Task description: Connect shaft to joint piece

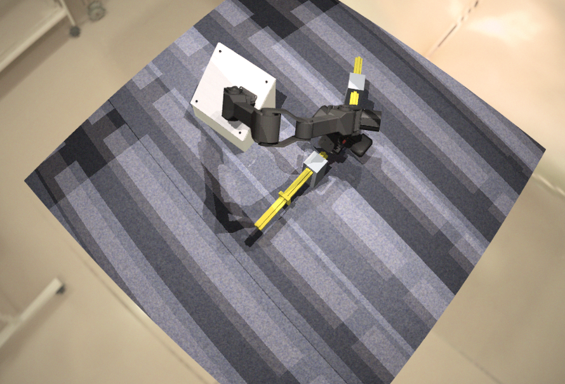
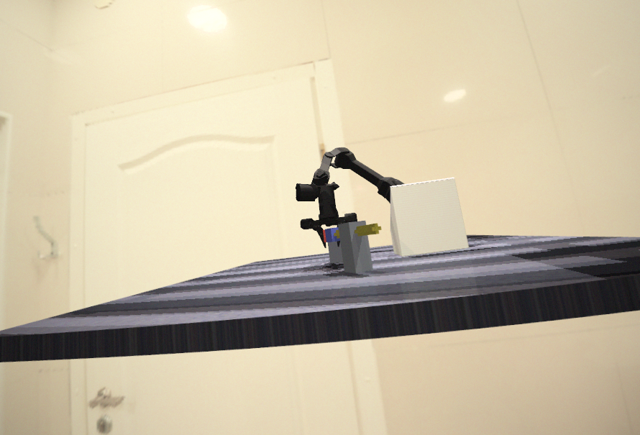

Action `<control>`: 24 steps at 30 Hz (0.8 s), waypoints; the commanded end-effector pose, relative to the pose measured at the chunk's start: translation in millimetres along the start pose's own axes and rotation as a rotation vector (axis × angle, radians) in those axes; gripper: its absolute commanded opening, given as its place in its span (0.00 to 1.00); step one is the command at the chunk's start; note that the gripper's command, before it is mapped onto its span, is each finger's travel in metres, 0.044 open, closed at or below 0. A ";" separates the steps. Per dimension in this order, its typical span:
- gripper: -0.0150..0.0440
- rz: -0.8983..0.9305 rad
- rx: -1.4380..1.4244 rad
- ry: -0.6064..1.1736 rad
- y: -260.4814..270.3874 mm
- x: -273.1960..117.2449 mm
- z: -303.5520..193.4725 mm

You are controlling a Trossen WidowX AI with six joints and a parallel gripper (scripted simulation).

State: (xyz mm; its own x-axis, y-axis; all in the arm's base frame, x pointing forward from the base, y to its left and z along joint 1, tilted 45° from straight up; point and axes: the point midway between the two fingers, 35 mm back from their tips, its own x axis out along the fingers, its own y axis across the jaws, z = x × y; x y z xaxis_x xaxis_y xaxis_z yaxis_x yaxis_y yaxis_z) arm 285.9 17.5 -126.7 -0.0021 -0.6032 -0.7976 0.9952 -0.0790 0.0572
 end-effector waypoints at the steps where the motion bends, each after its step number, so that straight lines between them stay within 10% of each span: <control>1: 0.43 0.000 -0.001 0.000 0.1 0.0 0.0; 16: 0.99 0.000 -0.001 0.000 0.1 0.0 0.0; 24: 1.00 0.000 -0.001 0.000 0.1 0.0 0.0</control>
State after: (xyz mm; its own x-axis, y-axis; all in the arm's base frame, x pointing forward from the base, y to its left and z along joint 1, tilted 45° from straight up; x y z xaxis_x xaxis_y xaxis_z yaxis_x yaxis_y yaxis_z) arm 285.9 17.5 -126.7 -0.0021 -0.6032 -0.7976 0.9952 -0.0790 0.0571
